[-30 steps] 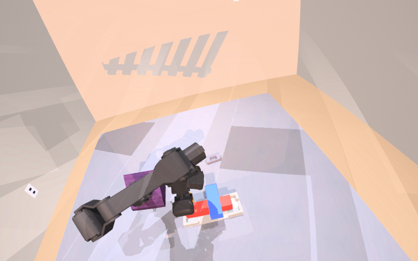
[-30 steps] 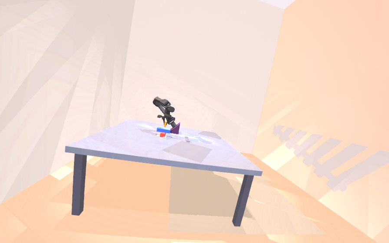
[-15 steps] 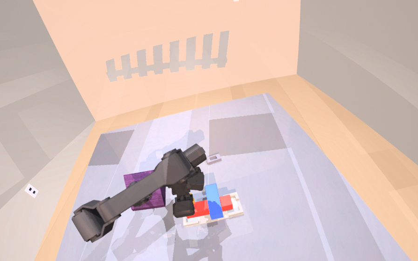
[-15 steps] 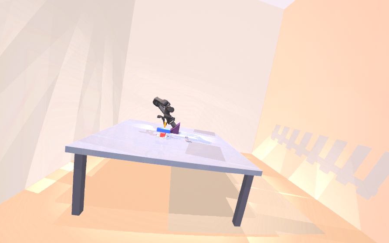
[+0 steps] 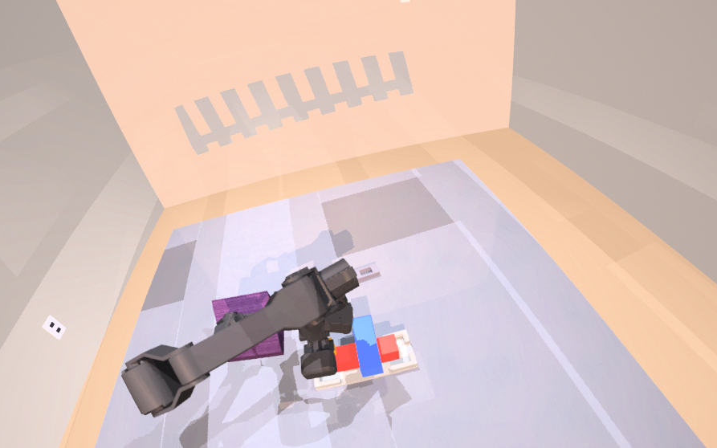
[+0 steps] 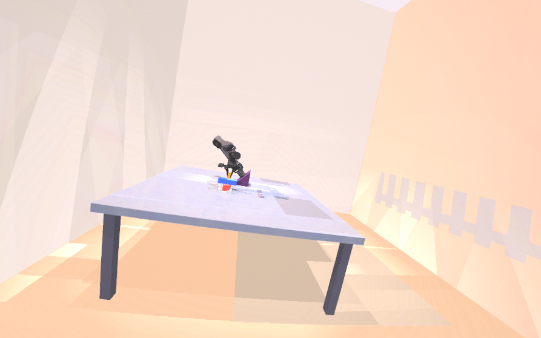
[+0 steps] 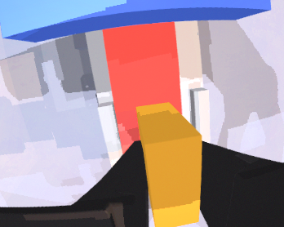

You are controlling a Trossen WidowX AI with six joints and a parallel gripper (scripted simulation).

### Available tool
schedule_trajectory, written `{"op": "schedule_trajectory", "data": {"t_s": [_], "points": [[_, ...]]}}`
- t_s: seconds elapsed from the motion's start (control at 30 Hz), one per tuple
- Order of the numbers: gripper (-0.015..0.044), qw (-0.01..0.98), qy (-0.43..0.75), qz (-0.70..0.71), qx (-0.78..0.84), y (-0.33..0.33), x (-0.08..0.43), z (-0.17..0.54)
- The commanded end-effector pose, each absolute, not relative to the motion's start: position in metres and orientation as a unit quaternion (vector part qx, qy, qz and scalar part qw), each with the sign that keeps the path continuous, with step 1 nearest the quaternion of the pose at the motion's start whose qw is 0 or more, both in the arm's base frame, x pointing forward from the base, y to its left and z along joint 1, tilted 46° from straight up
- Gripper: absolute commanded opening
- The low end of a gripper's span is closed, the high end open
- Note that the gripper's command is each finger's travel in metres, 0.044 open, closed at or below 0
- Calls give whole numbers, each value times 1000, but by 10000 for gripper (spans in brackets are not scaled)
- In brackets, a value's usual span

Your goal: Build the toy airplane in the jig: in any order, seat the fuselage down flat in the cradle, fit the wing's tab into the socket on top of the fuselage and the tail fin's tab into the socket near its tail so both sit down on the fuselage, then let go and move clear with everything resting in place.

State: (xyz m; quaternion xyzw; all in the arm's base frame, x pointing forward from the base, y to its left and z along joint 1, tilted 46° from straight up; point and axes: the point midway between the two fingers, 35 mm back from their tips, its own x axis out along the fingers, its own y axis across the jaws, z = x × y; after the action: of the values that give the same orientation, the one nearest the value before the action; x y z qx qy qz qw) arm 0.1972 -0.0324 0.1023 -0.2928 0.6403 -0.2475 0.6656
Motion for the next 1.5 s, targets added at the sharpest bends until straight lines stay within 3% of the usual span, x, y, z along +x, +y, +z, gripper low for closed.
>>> {"op": "schedule_trajectory", "data": {"t_s": [0.0,0.33,0.47,0.53,0.63,0.97,1.2,1.47], "points": [[67,663,641,-248,-297,-38,196,97],[78,665,640,-249,-293,-42,197,94],[51,665,640,-249,-293,-42,197,94],[0,665,640,-249,-293,-42,197,94],[0,665,640,-249,-293,-42,197,94],[260,665,640,-249,-293,-42,197,94],[260,666,640,-248,-293,-40,197,96],[260,696,620,-233,-277,22,189,158]]}}
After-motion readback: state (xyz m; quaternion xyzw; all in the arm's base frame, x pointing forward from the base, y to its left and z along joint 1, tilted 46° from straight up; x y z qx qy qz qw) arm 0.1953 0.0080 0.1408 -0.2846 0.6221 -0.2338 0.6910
